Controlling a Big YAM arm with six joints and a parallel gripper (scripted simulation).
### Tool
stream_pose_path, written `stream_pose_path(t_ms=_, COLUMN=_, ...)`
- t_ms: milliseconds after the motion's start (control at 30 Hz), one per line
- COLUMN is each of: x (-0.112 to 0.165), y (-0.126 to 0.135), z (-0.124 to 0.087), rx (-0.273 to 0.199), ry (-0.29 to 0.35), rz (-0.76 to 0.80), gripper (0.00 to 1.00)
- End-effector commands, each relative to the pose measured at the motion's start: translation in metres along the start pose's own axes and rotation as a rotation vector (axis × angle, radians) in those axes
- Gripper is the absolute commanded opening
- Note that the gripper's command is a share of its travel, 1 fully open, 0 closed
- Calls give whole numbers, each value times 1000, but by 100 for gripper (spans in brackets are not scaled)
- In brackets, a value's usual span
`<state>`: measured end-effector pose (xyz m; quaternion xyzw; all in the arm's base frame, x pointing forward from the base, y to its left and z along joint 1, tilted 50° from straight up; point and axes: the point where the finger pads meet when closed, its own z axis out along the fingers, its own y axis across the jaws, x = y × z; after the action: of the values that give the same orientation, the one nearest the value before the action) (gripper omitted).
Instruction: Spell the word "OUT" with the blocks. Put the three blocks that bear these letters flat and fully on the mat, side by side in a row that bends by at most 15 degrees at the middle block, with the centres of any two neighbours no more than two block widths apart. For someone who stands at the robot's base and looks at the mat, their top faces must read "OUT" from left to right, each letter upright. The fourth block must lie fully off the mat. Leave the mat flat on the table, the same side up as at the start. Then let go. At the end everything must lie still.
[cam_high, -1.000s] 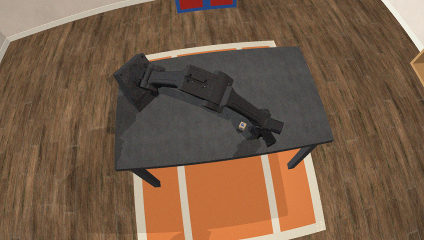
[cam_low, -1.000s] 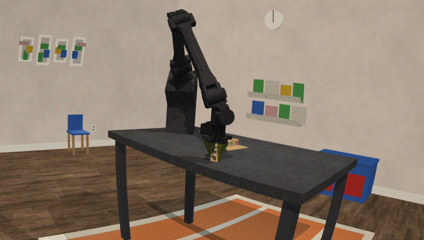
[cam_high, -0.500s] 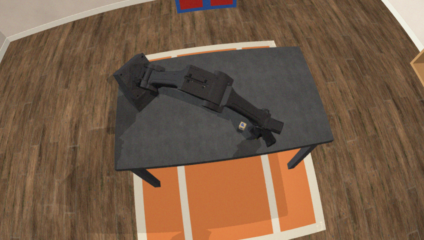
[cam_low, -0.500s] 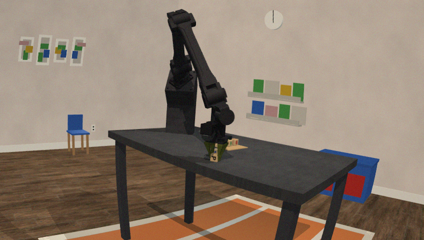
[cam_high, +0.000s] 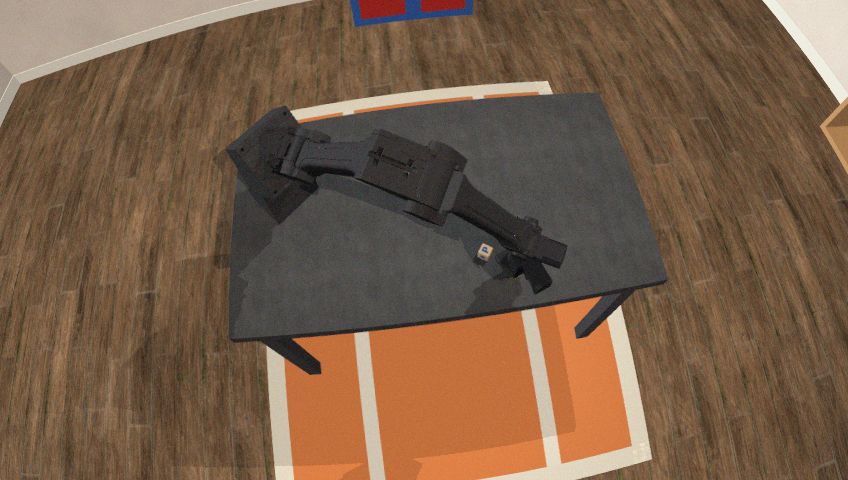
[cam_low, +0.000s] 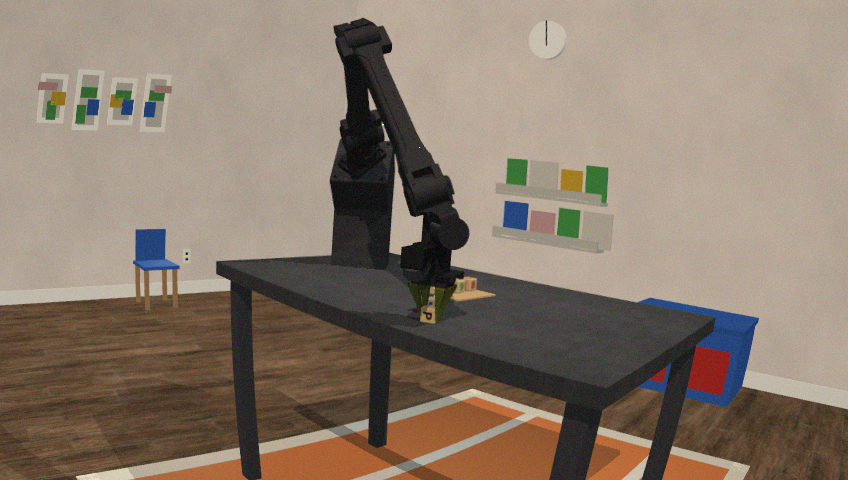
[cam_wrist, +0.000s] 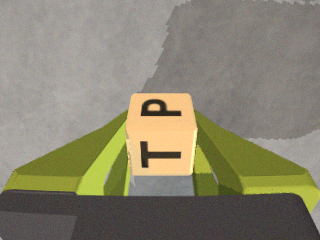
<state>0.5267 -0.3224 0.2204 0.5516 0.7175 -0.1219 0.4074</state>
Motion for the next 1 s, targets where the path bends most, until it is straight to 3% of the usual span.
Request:
stream_pose_path(t_ms=0, x=-5, y=11, z=-31, rx=-28, ry=-14, rz=7, gripper=25)
stream_pose_path(t_ms=333, x=-9, y=11, z=-102, rx=-34, ry=-19, rz=12, gripper=25)
stream_pose_path(t_ms=467, x=-5, y=8, z=-109, rx=-29, ry=-13, rz=8, gripper=25)
stream_pose_path(t_ms=533, x=6, y=2, z=-94, rx=5, ry=11, rz=-3, gripper=25)
stream_pose_path(t_ms=833, x=-4, y=7, z=-101, rx=-9, ry=-2, rz=8, gripper=25)
stream_pose_path(t_ms=967, x=9, y=8, z=-99, rx=-12, ry=5, rz=-1, gripper=25)
